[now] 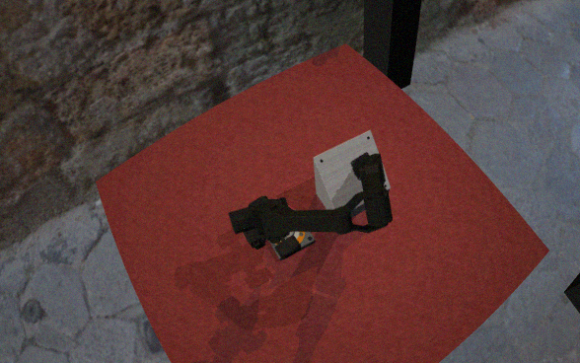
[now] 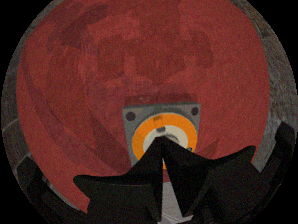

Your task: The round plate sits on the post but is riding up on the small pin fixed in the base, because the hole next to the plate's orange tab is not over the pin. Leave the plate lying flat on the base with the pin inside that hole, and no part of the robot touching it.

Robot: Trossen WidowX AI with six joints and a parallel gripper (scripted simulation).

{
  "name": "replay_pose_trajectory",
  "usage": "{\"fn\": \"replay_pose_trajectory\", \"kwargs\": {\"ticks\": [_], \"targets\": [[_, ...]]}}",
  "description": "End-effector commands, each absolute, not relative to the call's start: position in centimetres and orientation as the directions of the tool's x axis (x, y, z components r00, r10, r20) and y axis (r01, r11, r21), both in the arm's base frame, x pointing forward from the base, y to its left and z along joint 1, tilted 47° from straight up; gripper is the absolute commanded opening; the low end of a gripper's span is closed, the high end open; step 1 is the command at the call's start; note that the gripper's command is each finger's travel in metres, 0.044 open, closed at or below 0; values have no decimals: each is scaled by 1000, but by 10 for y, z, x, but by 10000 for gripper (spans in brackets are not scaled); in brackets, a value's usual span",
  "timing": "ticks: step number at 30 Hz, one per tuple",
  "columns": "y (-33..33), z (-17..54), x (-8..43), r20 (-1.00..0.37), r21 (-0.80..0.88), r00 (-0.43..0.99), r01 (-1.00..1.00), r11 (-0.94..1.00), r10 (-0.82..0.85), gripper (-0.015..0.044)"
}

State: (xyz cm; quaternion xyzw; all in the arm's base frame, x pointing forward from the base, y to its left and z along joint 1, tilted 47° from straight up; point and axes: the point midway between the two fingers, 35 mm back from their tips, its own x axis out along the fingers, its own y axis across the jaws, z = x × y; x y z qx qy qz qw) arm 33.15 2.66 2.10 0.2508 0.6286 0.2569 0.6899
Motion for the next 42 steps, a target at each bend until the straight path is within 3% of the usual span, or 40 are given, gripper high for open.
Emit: {"fn": "replay_pose_trajectory", "kwargs": {"ticks": [1,17,42], "targets": [[29,33,331,-690,719,74,-46,694,720,0],[64,0,335,-688,720,74,-46,692,722,0],[50,-16,343,-689,720,75,-46,693,721,0]]}}
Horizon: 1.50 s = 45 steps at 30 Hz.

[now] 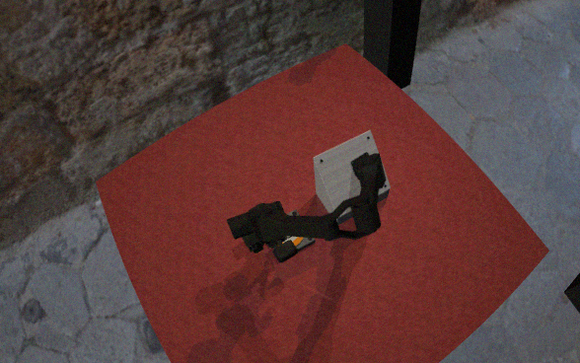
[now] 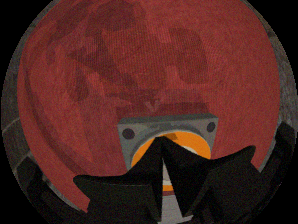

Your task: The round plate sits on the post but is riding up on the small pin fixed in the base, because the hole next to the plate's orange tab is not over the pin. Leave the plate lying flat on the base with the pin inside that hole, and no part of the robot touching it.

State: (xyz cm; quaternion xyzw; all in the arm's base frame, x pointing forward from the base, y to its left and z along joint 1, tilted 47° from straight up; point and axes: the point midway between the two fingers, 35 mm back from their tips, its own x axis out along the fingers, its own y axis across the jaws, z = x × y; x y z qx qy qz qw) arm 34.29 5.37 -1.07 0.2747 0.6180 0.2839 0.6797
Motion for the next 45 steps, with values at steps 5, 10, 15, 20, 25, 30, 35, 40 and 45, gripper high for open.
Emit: {"fn": "replay_pose_trajectory", "kwargs": {"ticks": [5,10,15,20,25,30,35,40,45], "targets": [[48,-18,344,-689,720,75,-46,693,721,0],[46,-19,344,-689,719,75,-46,693,721,0],[44,-22,344,-689,719,75,-46,693,721,0],[41,-24,344,-690,719,75,-46,693,720,0],[38,-27,344,-690,719,75,-46,693,720,0],[34,-31,343,-690,719,75,-46,694,720,0],[31,-34,341,-690,719,75,-46,694,720,0],[27,-38,339,-690,719,75,-46,694,720,0],[24,-41,336,-690,718,75,-46,694,720,0]]}}
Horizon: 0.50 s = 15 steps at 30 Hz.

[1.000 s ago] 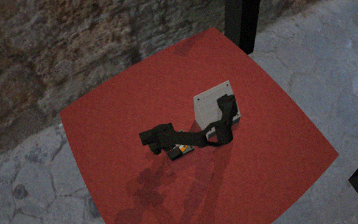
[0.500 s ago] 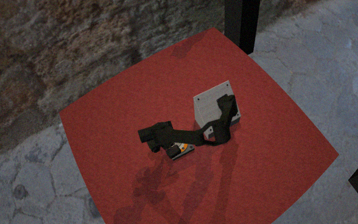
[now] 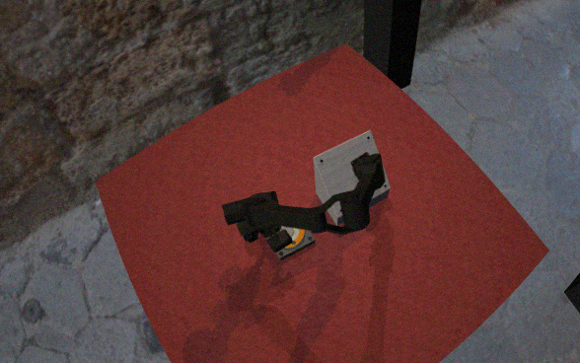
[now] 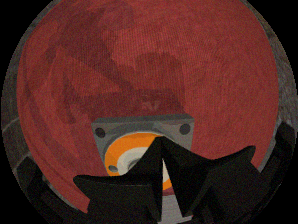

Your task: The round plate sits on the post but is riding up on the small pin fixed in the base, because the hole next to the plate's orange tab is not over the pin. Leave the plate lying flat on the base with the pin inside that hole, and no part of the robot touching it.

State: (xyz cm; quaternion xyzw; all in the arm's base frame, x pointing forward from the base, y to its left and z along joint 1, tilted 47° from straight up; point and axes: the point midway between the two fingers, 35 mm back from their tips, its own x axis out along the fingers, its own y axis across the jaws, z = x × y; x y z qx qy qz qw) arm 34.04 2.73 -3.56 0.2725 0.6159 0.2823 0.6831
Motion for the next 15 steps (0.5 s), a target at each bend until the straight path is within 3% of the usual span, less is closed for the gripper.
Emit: {"fn": "replay_pose_trajectory", "kwargs": {"ticks": [1,15], "targets": [[24,-42,336,-690,718,75,-46,694,719,0],[16,-50,326,-691,718,74,-46,695,719,0]]}}
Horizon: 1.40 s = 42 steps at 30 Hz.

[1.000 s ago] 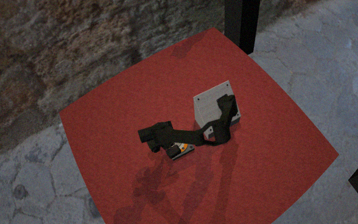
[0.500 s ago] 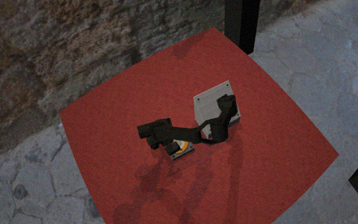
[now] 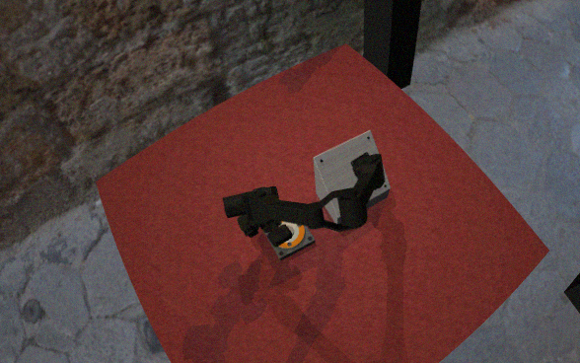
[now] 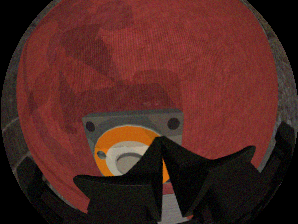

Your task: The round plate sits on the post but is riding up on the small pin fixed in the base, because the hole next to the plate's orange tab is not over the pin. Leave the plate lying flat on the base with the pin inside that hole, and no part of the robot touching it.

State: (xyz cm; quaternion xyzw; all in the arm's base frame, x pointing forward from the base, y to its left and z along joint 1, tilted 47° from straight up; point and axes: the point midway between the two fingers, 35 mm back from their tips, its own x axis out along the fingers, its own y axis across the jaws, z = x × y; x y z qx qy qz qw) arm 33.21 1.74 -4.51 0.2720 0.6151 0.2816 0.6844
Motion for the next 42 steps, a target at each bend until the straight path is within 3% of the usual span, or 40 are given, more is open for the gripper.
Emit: {"fn": "replay_pose_trajectory", "kwargs": {"ticks": [1,28,42], "targets": [[15,-50,325,-691,718,74,-46,695,719,0],[9,-59,306,-692,717,74,-45,695,719,0],[-26,-27,300,-694,716,73,-45,697,717,0]]}}
